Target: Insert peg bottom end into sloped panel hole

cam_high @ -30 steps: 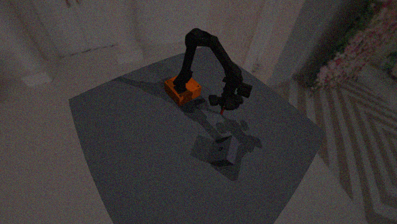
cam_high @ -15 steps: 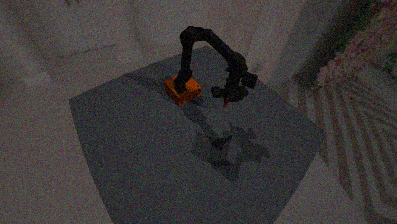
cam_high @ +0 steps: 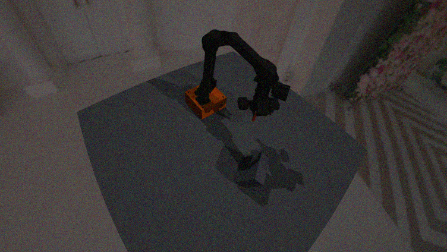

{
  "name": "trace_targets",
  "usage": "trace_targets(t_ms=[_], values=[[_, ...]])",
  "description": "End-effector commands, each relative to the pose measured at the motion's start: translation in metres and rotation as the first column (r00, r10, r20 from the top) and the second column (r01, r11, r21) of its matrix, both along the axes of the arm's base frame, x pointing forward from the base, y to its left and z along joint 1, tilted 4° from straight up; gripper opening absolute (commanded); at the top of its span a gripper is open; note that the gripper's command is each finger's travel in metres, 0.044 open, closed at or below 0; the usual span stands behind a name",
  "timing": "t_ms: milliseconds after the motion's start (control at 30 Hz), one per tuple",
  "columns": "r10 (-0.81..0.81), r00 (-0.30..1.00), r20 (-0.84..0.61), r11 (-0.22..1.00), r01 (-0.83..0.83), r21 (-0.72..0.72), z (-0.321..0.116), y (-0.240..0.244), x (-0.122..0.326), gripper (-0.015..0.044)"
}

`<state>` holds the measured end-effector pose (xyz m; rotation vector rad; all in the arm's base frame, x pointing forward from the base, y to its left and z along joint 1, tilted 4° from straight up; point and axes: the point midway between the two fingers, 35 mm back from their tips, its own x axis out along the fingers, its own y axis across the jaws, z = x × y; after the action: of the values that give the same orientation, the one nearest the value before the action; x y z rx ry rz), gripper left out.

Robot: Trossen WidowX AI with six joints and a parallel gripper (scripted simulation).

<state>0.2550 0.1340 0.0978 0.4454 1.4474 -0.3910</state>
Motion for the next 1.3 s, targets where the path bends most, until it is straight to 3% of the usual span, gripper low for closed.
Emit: trace_targets(t_ms=[0, 1267], values=[[-0.037, 0.999, -0.006, 0.999, 0.037, 0.019, -0.001, -0.003, 0.002, 0.0], [-0.34, 0.939, -0.058, 0.921, 0.345, 0.178, -0.007, -0.029, 0.025, 0.0]])
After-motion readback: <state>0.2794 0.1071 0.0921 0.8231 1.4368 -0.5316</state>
